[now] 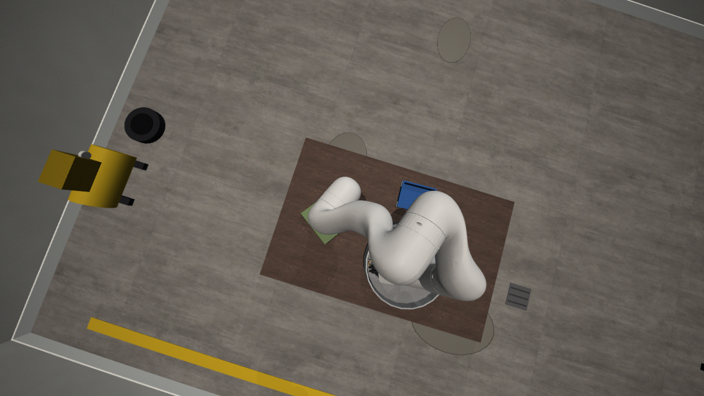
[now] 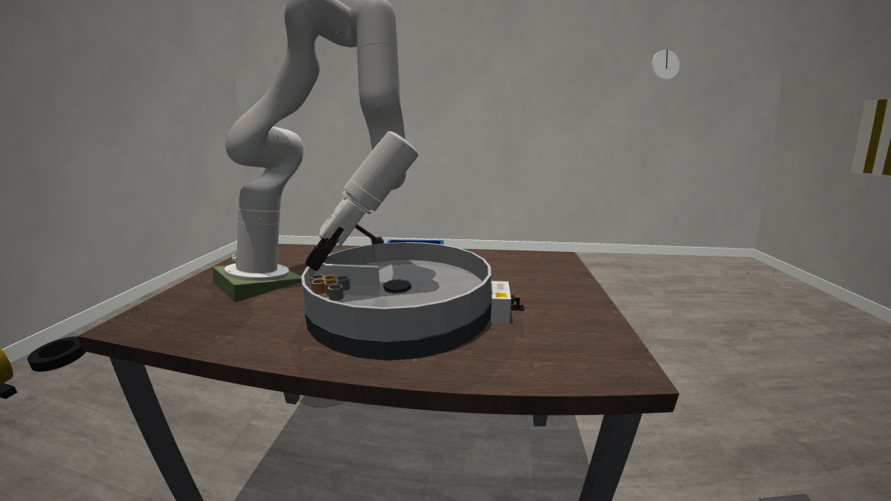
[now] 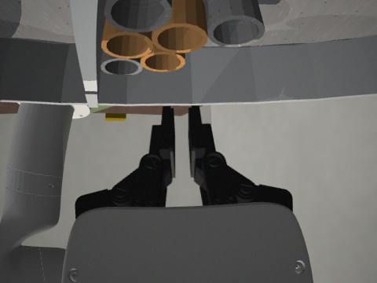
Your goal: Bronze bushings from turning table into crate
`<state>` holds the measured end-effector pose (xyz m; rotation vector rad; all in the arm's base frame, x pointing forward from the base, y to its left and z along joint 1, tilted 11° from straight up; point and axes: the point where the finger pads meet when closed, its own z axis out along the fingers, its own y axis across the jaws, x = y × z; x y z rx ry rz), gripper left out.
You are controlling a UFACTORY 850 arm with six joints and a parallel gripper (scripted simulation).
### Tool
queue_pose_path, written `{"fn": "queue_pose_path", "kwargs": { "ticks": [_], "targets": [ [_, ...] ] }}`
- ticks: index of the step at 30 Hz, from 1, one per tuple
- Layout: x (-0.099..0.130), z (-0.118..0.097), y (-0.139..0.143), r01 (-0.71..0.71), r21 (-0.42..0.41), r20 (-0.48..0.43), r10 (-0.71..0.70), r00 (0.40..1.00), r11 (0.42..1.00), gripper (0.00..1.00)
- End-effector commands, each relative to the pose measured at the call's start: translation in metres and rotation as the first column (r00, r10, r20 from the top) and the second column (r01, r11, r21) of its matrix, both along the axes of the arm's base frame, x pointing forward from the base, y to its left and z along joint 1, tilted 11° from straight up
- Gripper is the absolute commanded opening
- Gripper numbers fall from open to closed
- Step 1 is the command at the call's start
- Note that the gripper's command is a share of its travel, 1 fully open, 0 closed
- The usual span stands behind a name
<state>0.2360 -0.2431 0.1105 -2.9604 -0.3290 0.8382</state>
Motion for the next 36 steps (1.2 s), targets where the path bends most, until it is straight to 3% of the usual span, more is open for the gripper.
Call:
{"fn": "queue_pose_path", "kwargs": {
  "ticks": [1, 19, 36],
  "targets": [
    [0.001, -0.002, 0.000, 0.000, -0.002, 0.002, 0.000, 1.000, 1.000, 0.11],
    [0.002, -0.008, 0.000, 0.000, -0.002, 0.002, 0.000, 1.000, 1.000, 0.11],
    [0.005, -0.028, 0.003, 0.000, -0.002, 0.002, 0.000, 1.000, 1.000, 0.11]
  ]
}}
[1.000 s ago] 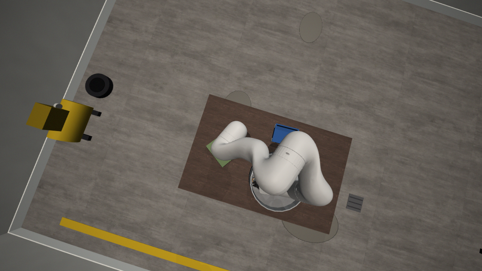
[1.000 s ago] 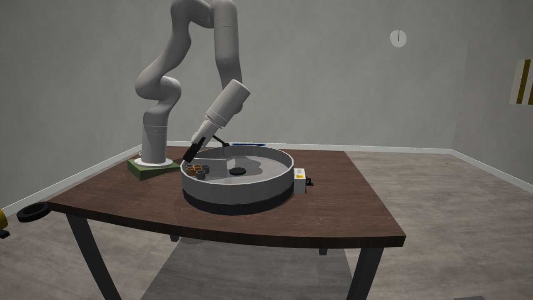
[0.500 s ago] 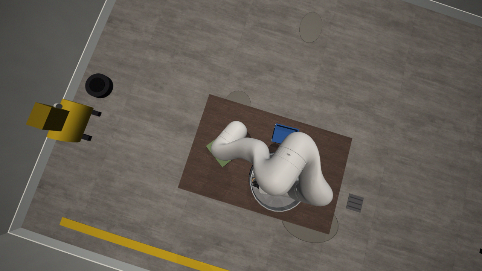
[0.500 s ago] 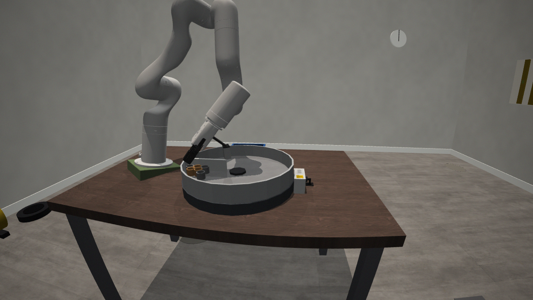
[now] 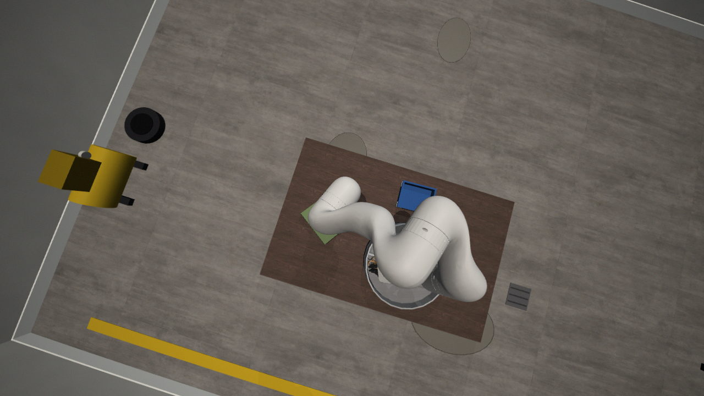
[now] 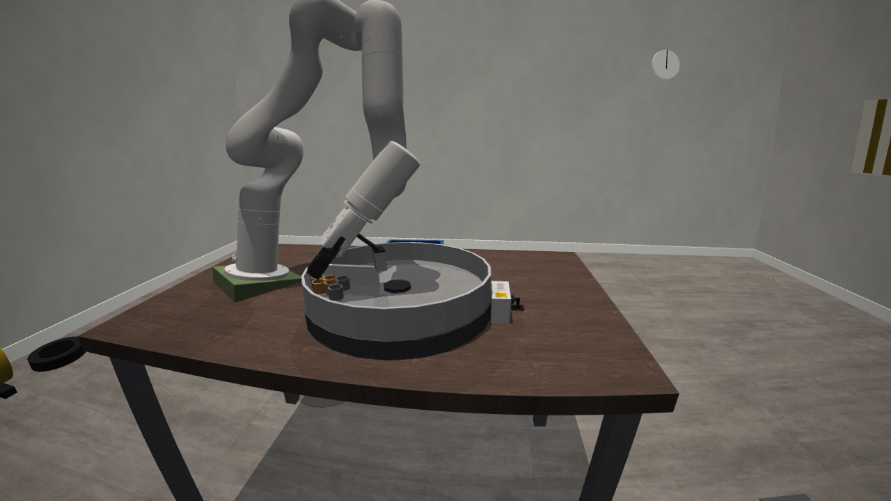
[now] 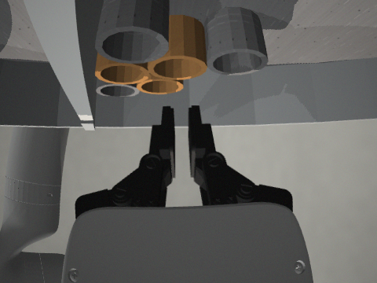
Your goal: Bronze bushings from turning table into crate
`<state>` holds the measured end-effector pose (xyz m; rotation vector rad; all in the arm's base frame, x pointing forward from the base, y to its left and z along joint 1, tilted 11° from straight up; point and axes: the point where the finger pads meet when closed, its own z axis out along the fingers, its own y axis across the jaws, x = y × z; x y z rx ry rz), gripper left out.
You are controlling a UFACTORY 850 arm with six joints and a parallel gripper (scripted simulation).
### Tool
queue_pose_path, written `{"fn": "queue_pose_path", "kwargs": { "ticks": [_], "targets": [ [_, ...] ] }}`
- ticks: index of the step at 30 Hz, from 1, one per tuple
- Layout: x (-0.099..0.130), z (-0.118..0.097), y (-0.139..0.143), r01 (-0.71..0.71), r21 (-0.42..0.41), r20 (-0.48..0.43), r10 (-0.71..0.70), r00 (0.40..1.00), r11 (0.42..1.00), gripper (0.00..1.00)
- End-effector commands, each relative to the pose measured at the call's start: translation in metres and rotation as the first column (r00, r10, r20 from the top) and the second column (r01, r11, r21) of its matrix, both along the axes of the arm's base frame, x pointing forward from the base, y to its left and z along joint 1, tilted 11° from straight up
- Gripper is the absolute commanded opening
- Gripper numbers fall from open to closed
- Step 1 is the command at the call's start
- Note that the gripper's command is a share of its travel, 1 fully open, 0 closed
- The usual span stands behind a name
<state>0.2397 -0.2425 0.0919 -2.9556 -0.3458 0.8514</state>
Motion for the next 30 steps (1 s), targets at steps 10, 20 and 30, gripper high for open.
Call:
{"fn": "queue_pose_path", "kwargs": {
  "ticks": [10, 20, 30],
  "targets": [
    [0.001, -0.009, 0.002, 0.011, -0.003, 0.010, -0.011, 1.000, 1.000, 0.11],
    [0.001, -0.015, 0.004, 0.011, -0.003, 0.010, -0.011, 1.000, 1.000, 0.11],
    [0.002, -0.019, 0.005, 0.011, -0.003, 0.010, -0.011, 1.000, 1.000, 0.11]
  ]
}}
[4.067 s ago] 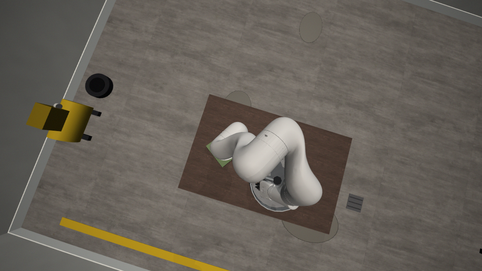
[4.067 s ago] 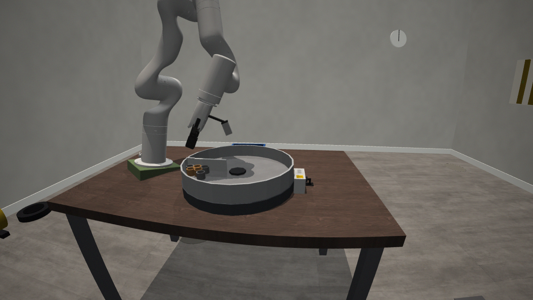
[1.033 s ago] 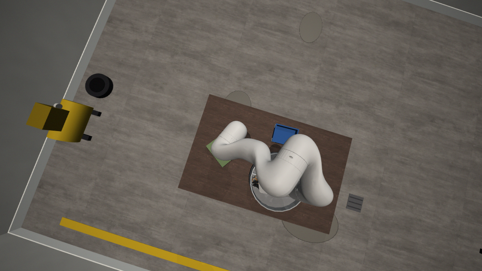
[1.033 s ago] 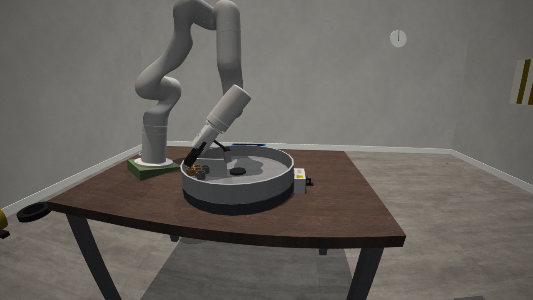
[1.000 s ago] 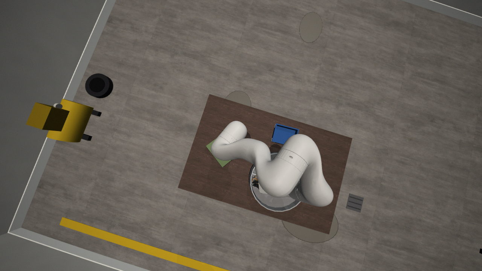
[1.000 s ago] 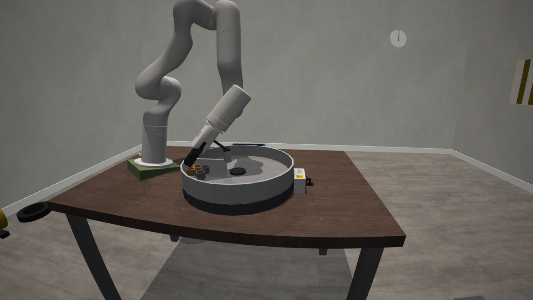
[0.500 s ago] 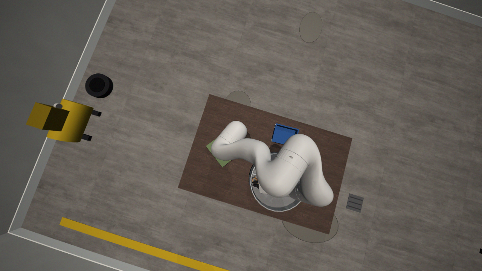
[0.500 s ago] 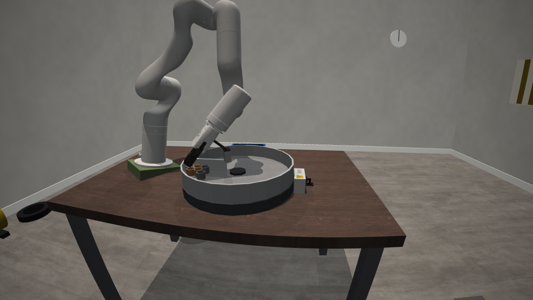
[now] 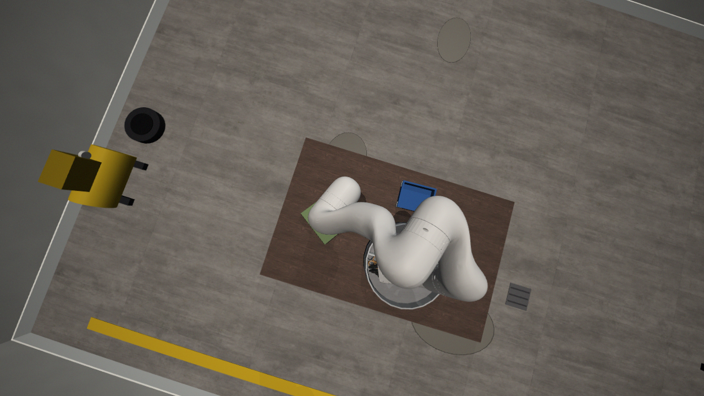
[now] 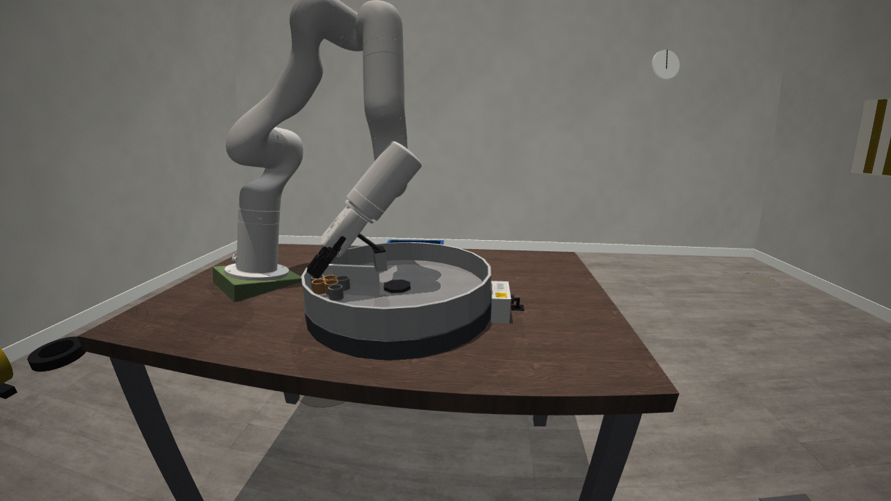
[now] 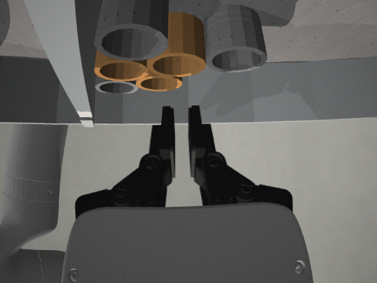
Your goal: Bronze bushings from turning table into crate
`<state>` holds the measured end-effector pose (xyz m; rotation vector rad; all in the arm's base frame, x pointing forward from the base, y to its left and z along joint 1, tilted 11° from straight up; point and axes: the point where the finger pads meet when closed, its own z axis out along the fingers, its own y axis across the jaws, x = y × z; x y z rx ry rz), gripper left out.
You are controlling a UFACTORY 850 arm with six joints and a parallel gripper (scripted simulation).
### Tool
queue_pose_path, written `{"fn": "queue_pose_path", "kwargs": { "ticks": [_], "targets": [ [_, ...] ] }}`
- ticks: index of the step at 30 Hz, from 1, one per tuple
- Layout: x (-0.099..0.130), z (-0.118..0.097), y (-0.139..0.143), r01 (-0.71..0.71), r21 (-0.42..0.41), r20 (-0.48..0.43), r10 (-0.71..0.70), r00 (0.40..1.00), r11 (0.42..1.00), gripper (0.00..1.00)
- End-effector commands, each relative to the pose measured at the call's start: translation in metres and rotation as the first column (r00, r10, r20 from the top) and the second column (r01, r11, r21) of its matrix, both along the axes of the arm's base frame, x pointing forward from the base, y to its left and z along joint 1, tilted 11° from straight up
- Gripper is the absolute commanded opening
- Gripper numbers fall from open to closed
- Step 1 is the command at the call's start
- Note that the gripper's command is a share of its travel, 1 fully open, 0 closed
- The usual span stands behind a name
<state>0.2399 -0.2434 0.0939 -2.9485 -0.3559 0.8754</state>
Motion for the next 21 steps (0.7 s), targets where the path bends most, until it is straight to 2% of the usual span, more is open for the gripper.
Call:
{"fn": "queue_pose_path", "kwargs": {
  "ticks": [1, 21],
  "targets": [
    [0.002, -0.021, 0.006, 0.019, -0.002, 0.026, -0.019, 0.999, 1.000, 0.11],
    [0.003, -0.033, 0.009, 0.019, -0.002, 0.026, -0.019, 0.999, 1.000, 0.10]
  ]
}}
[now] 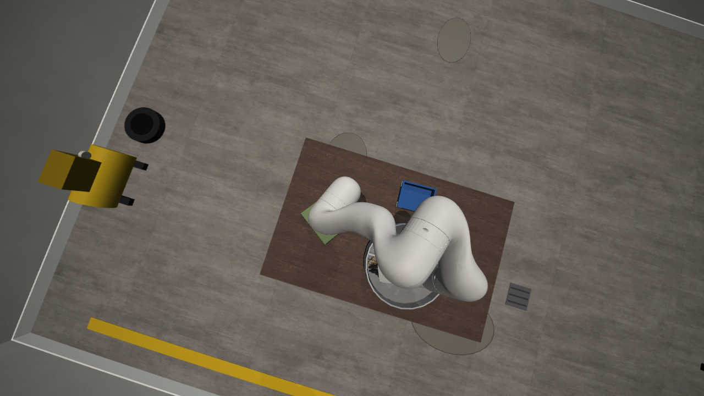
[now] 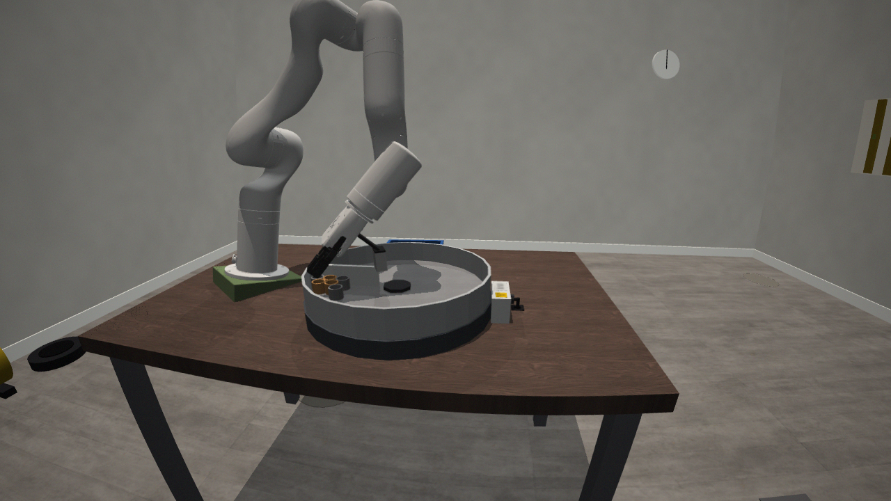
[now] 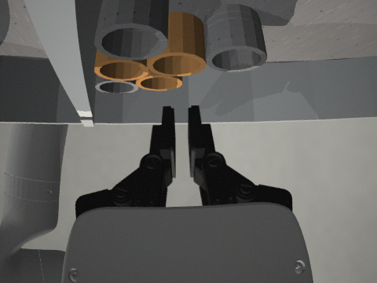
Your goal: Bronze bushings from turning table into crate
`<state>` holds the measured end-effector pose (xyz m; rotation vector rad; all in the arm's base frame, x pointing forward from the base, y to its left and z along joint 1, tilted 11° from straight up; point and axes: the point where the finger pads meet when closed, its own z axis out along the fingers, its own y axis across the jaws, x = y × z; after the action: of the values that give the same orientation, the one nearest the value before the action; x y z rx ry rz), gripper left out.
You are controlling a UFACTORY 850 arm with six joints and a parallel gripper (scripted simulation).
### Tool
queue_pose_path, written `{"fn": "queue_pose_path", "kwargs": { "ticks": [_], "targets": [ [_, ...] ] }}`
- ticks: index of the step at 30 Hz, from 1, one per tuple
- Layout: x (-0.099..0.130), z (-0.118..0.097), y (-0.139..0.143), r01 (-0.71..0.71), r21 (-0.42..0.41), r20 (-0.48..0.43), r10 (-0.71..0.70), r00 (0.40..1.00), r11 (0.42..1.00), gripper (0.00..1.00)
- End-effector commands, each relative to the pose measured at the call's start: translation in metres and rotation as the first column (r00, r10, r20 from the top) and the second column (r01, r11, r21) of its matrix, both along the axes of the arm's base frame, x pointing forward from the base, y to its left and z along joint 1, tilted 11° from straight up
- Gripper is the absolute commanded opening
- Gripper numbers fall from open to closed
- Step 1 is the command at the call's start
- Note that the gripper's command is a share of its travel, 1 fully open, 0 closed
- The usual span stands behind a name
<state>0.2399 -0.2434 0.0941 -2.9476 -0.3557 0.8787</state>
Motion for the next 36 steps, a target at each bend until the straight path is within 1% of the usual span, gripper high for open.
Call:
{"fn": "queue_pose_path", "kwargs": {
  "ticks": [1, 11, 20, 36],
  "targets": [
    [0.0027, -0.0332, 0.0092, 0.019, -0.002, 0.028, -0.019, 0.999, 1.000, 0.10],
    [0.0027, -0.0336, 0.0093, 0.019, -0.002, 0.028, -0.019, 0.999, 1.000, 0.10],
    [0.0034, -0.0421, 0.0118, 0.019, -0.002, 0.028, -0.019, 0.999, 1.000, 0.10],
    [0.0034, -0.0421, 0.0118, 0.019, -0.002, 0.028, -0.019, 0.999, 1.000, 0.10]
  ]
}}
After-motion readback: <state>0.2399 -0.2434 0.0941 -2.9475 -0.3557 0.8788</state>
